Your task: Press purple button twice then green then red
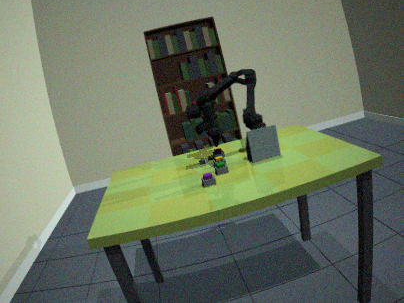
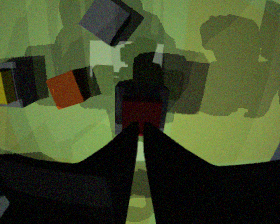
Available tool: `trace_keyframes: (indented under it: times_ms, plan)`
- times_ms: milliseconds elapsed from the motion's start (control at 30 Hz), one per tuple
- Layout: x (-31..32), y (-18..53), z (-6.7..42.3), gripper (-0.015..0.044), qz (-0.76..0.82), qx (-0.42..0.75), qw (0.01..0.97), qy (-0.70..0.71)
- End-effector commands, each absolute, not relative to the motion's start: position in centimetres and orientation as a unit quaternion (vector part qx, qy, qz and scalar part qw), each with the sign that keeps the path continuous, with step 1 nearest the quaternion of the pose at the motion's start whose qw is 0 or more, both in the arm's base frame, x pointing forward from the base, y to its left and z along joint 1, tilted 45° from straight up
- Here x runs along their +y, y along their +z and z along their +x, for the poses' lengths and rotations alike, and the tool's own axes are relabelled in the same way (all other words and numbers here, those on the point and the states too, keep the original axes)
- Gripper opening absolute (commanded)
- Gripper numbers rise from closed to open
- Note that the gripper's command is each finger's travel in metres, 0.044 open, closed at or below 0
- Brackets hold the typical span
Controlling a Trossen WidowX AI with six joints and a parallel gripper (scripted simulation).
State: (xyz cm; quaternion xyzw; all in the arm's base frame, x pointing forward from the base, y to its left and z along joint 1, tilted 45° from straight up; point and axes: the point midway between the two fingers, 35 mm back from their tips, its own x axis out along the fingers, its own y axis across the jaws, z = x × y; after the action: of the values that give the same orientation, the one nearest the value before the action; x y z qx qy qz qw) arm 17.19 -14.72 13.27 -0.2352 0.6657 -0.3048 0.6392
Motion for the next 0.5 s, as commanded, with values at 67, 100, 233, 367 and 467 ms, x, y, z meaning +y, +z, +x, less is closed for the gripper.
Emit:
trace_keyframes:
  times_ms: [67, 100, 233, 367, 467]
  plan:
    - [-15.5, 12.6, 17.0, 0.002, -0.237, 0.665, 0.64, -0.305]
    - [-15.6, 12.5, 17.0, 0.002, -0.237, 0.665, 0.64, -0.305]
    - [-16.0, 12.1, 16.9, 0.002, -0.238, 0.664, 0.639, -0.305]
    - [-16.4, 11.7, 16.9, 0.002, -0.238, 0.664, 0.639, -0.306]
    - [-16.4, 11.7, 16.9, 0.002, -0.238, 0.664, 0.639, -0.306]
